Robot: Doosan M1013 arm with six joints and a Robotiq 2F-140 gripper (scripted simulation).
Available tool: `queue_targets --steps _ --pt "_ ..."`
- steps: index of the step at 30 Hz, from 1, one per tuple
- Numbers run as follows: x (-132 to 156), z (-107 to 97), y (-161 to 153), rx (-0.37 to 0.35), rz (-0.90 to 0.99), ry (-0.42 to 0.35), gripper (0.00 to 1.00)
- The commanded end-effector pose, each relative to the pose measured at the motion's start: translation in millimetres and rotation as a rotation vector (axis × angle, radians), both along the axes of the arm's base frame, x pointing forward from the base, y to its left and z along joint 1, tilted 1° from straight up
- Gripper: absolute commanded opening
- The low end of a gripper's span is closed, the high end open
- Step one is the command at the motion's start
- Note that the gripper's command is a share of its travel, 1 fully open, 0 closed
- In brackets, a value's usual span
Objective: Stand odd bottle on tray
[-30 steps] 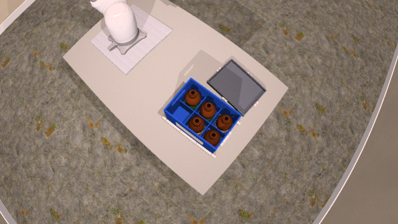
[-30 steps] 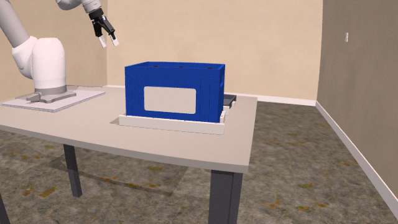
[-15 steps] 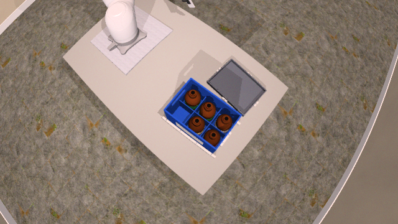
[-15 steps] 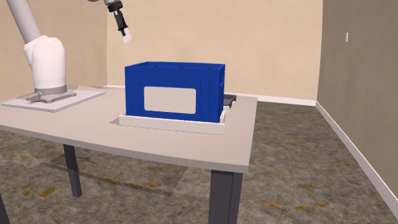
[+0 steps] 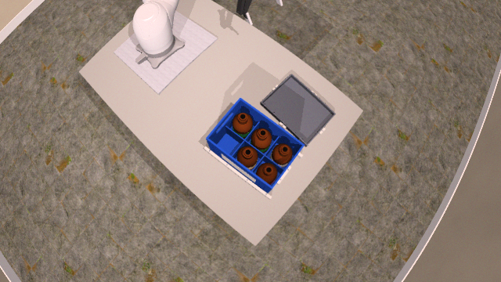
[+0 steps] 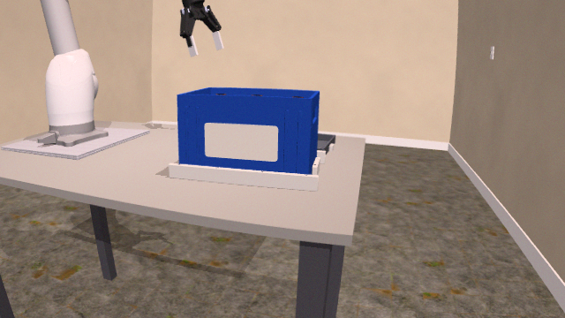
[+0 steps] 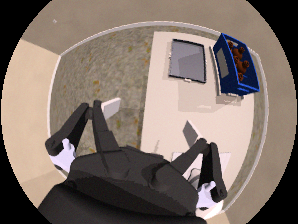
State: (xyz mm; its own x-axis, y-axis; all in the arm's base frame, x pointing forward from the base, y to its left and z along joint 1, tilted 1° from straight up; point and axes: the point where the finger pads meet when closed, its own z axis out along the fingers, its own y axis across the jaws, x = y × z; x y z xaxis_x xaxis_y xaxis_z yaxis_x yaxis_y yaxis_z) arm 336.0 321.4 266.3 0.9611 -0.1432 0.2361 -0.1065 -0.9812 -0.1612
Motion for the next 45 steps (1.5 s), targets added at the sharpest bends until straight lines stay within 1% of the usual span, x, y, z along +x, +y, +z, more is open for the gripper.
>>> queue_targets --steps 1,9,11,12,15,26,28,29,32,37,43,45 --pt "34 2 -13 0.009 -0.164 0.033 1.0" --pt "107 5 -54 0.039 -0.518 0.097 1.0" --pt "107 5 -54 0.039 -0.518 0.097 1.0" --pt "131 5 -72 0.05 -0.644 0.117 1.0" --pt "148 4 -86 0.058 -0.734 0.132 1.0" --pt "233 -1 -178 0.103 -1.217 0.203 1.0" --pt "233 -1 -178 0.103 -1.217 0.203 1.0" --pt "249 -3 -202 0.113 -1.321 0.217 1.0" --pt "263 -5 -225 0.122 -1.421 0.23 1.0" --pt "289 -10 -277 0.142 -1.628 0.256 1.0" --pt "314 -18 -342 0.165 -1.869 0.285 1.0" --pt "314 -18 -342 0.165 -1.869 0.285 1.0"
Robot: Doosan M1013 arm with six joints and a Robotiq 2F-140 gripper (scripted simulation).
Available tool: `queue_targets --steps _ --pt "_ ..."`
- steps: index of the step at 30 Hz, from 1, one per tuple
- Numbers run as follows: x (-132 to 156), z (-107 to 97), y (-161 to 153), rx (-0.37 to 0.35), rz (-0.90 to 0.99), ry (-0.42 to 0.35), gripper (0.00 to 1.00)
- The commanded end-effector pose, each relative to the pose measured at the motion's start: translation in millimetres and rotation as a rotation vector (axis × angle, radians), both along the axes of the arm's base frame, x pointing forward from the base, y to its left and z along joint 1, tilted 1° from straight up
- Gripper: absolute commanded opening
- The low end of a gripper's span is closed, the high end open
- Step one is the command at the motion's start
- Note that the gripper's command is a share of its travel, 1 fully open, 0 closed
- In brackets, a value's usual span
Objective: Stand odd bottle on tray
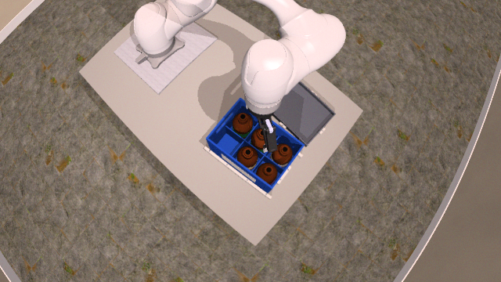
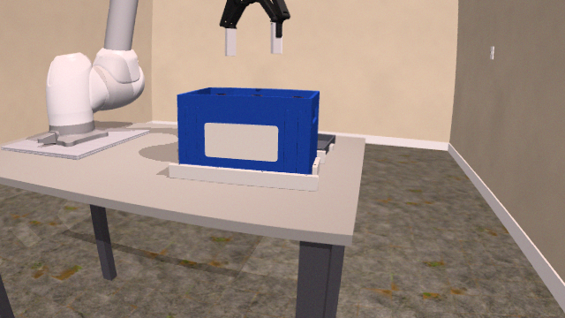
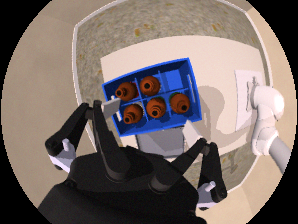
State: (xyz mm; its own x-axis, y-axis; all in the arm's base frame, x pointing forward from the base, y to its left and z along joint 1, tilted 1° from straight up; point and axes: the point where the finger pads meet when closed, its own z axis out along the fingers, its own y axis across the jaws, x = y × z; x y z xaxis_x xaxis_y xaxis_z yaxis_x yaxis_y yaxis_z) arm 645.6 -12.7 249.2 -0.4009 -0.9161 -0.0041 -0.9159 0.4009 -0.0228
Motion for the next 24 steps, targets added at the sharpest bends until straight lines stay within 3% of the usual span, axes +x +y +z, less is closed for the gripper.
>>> queue_targets --steps 1,5,10,11,24 --pt "8 -3 -21 0.004 -0.077 0.012 1.0" --pt "17 -7 -54 0.012 -0.192 0.027 1.0" --pt "19 -8 -62 0.014 -0.219 0.031 1.0" --pt "19 -8 -62 0.014 -0.219 0.031 0.0" --pt "19 -8 -62 0.014 -0.219 0.031 0.0"
